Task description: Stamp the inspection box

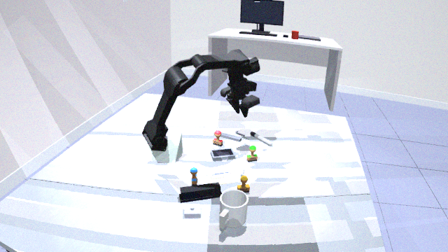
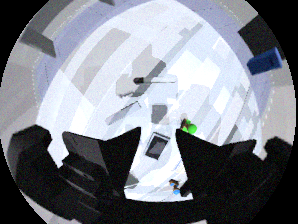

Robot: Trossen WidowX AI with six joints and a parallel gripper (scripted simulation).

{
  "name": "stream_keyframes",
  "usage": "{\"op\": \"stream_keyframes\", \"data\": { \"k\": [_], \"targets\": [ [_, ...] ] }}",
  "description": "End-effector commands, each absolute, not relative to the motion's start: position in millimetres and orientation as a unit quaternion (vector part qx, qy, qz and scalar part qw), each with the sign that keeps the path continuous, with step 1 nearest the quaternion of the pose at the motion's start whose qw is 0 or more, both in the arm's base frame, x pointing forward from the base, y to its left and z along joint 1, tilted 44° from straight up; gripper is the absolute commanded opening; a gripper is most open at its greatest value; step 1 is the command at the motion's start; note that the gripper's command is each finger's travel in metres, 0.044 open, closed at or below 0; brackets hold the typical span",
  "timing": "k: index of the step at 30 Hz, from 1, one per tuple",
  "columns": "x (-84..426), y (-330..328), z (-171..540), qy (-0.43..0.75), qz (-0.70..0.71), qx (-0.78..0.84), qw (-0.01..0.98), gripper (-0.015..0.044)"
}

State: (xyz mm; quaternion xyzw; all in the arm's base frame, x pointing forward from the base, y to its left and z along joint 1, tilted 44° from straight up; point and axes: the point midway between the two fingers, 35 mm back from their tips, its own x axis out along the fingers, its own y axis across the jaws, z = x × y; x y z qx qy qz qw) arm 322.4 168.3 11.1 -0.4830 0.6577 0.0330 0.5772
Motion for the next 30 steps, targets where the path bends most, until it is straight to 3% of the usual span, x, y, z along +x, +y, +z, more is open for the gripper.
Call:
{"op": "stream_keyframes", "data": {
  "k": [1,7,30],
  "targets": [
    [362,111,22,0.674,-0.16,-0.338,0.637,0.0222],
    [383,66,33,0.653,-0.297,-0.227,0.658,0.0222],
    [384,54,21,0.652,-0.302,-0.223,0.659,0.0222]
  ]
}}
